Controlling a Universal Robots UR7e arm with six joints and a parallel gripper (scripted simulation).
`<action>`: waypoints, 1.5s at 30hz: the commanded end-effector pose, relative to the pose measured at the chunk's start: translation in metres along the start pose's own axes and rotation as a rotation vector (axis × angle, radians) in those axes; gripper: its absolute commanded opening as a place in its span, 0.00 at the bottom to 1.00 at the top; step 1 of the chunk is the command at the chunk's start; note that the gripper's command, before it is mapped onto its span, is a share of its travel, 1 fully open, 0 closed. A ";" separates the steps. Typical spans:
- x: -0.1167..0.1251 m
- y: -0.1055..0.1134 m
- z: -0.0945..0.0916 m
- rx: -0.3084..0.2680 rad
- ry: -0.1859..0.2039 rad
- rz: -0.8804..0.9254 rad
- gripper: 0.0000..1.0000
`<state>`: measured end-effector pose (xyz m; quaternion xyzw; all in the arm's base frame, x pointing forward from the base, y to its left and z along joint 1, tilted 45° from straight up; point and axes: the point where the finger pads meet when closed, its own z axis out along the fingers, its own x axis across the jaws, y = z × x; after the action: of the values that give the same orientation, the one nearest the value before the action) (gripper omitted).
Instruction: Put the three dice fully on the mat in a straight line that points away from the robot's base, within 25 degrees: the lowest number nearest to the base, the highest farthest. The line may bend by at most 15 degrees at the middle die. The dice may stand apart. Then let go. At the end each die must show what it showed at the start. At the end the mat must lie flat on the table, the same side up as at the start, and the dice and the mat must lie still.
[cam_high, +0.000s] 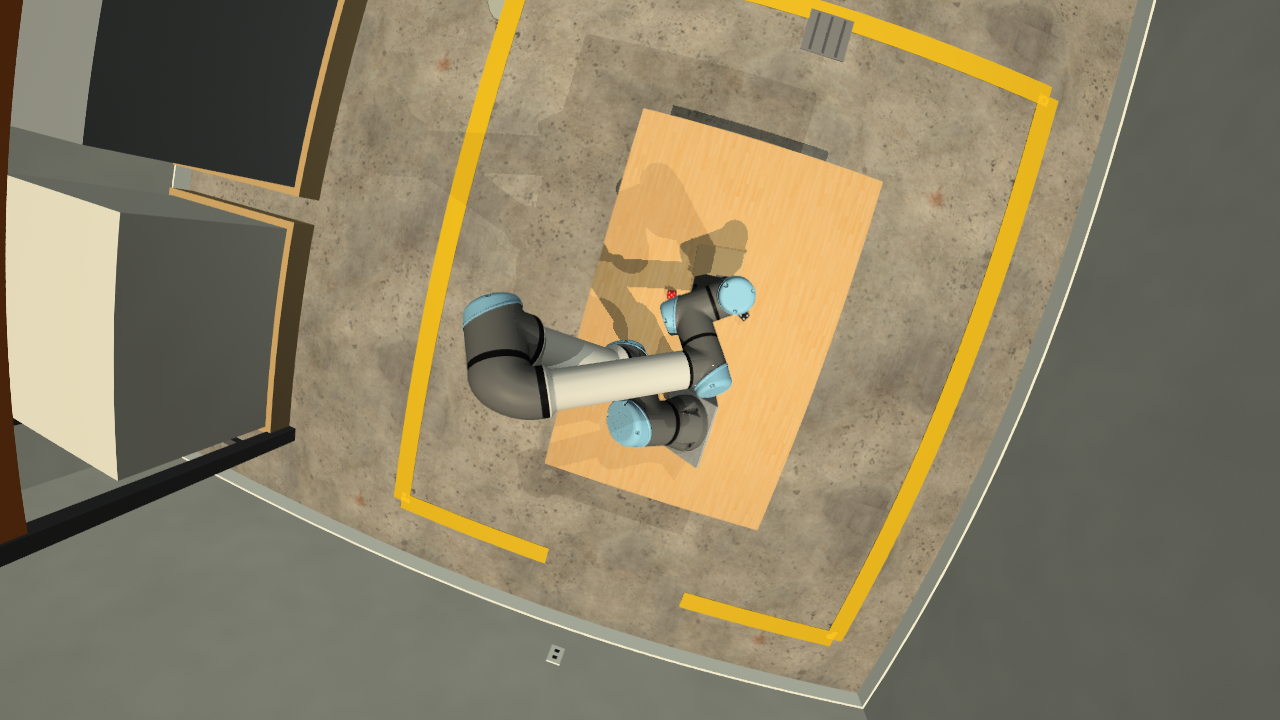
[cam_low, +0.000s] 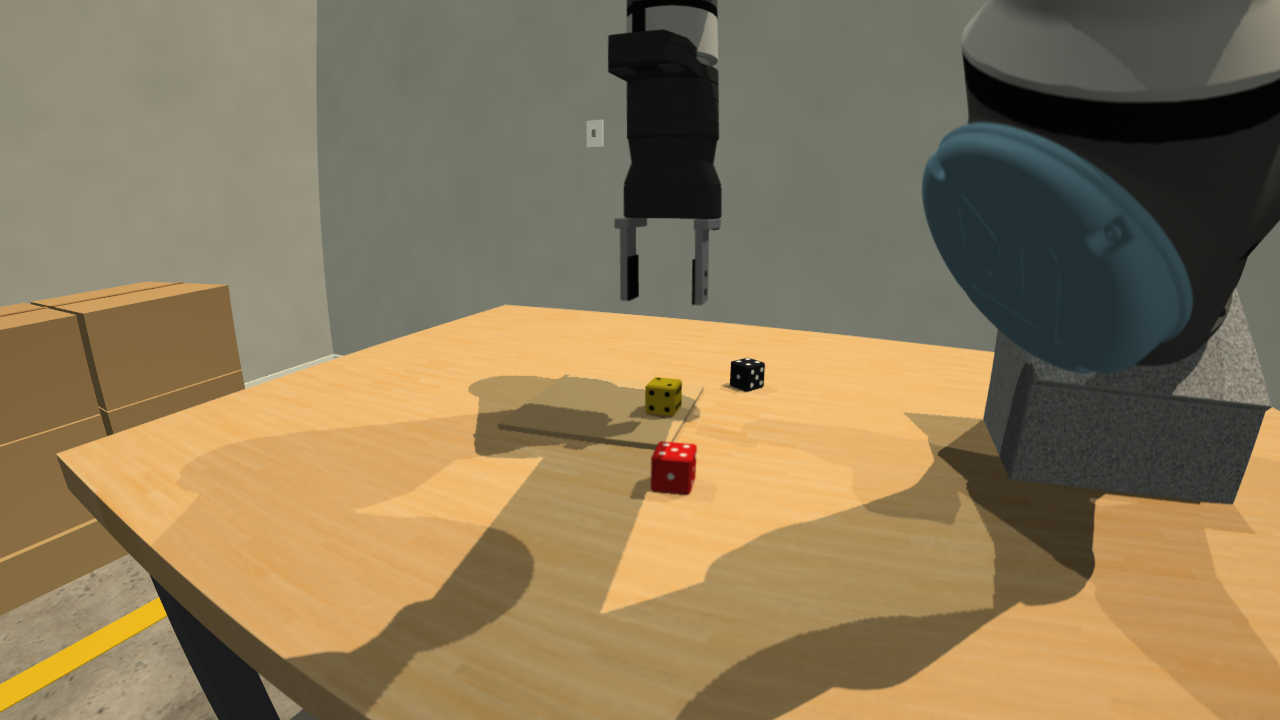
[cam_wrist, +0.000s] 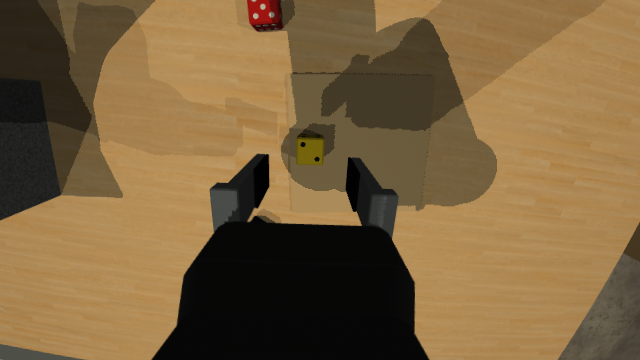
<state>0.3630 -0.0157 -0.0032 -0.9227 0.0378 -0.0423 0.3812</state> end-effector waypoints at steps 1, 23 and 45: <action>0.000 0.001 -0.001 -0.002 0.002 0.000 1.00; -0.005 0.003 0.000 0.001 0.001 -0.109 1.00; -0.024 0.018 0.003 0.000 0.000 -0.591 1.00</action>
<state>0.3450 -0.0214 -0.0140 -0.9087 -0.1652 -0.1248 0.3625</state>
